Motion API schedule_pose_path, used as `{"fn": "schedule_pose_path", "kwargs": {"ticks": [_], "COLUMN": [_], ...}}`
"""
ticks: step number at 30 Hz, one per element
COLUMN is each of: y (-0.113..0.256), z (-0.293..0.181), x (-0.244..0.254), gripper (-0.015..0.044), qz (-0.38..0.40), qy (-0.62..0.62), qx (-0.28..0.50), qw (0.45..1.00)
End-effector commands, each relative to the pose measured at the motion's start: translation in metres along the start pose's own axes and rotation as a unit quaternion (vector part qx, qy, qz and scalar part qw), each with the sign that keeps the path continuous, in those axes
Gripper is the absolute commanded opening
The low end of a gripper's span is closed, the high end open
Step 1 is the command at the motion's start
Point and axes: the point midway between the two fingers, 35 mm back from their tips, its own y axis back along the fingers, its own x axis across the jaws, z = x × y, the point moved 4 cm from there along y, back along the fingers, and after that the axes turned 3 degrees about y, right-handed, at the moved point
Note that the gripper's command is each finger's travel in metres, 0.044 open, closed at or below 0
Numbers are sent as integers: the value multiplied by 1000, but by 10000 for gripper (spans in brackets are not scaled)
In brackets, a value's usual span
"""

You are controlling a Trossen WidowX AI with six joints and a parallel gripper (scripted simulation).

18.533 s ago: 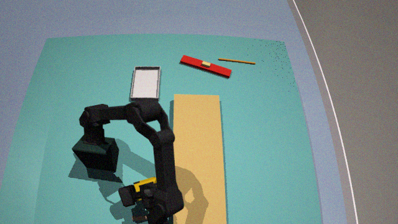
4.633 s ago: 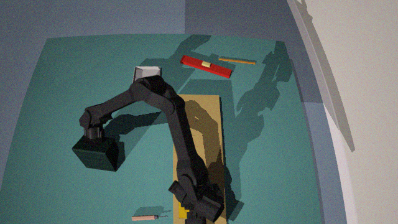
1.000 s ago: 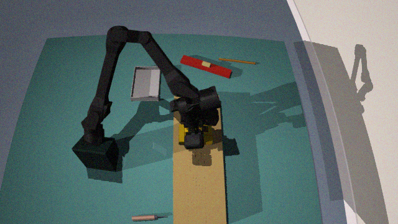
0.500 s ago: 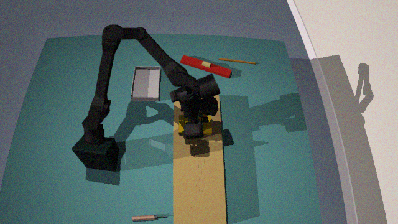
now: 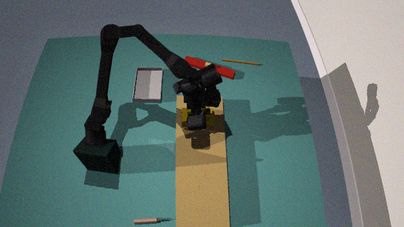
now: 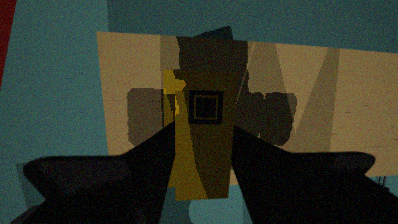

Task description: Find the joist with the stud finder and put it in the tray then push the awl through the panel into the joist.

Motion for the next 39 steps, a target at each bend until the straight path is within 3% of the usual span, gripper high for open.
{"fn": "schedule_pose_path", "kwargs": {"ticks": [1, 16, 39], "y": [0, 0, 0], "z": [0, 2, 0], "x": [13, 46, 11], "gripper": [0, 0, 0], "qz": [3, 3, 2], "qy": [3, 3, 3], "qx": [1, 0, 1], "qw": [1000, 1000, 1000]}}
